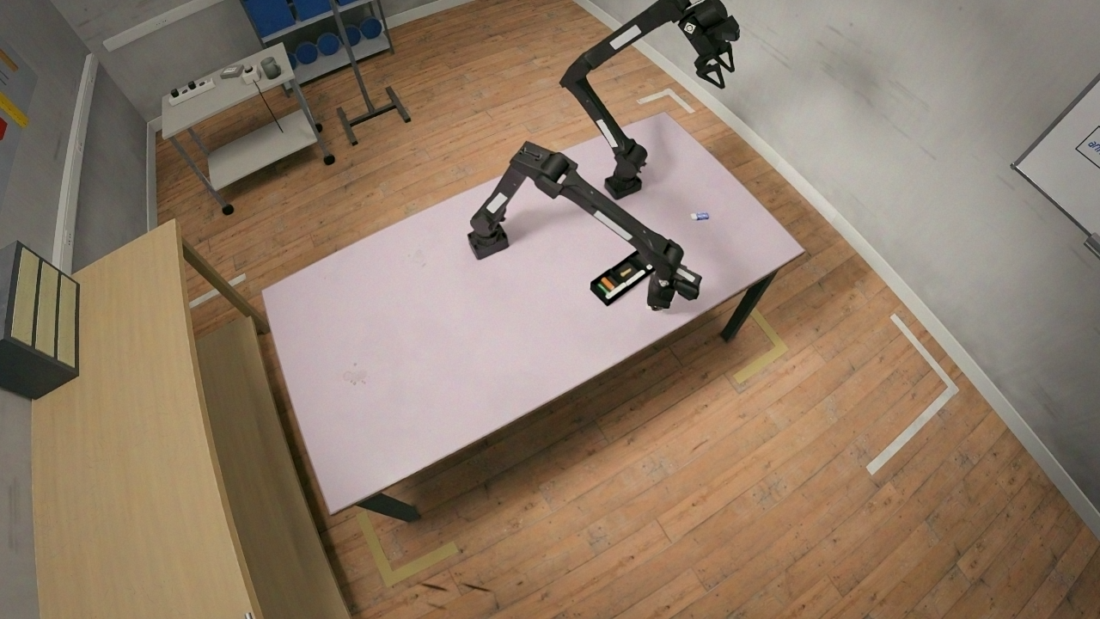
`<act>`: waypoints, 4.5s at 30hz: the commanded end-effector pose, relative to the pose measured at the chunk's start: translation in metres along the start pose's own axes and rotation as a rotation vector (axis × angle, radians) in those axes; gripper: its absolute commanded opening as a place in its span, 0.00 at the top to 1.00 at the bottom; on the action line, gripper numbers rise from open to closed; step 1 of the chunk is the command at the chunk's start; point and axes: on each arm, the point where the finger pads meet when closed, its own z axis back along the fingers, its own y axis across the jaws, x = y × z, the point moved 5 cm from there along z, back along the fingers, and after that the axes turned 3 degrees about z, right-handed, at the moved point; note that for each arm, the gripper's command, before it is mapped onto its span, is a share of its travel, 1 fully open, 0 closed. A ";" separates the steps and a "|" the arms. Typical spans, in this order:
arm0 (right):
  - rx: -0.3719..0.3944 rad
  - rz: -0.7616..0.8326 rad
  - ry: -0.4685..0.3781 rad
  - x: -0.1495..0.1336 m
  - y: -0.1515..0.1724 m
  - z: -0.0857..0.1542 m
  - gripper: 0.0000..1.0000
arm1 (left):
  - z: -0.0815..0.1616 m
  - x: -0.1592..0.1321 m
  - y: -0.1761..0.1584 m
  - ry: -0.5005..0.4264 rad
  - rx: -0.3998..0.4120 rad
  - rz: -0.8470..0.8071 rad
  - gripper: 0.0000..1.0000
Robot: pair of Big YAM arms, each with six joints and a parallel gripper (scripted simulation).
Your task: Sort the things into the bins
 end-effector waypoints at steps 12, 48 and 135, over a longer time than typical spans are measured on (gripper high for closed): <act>-0.002 0.000 -0.003 0.004 0.008 0.000 0.80 | 0.029 0.007 -0.004 -0.061 -0.010 -0.002 0.00; -0.008 0.000 -0.018 0.012 0.005 0.003 0.80 | 0.029 0.007 -0.004 -0.061 -0.010 -0.002 0.00; -0.013 0.884 -0.034 -0.026 0.214 0.016 0.80 | 0.029 0.007 -0.004 -0.061 -0.010 -0.002 0.00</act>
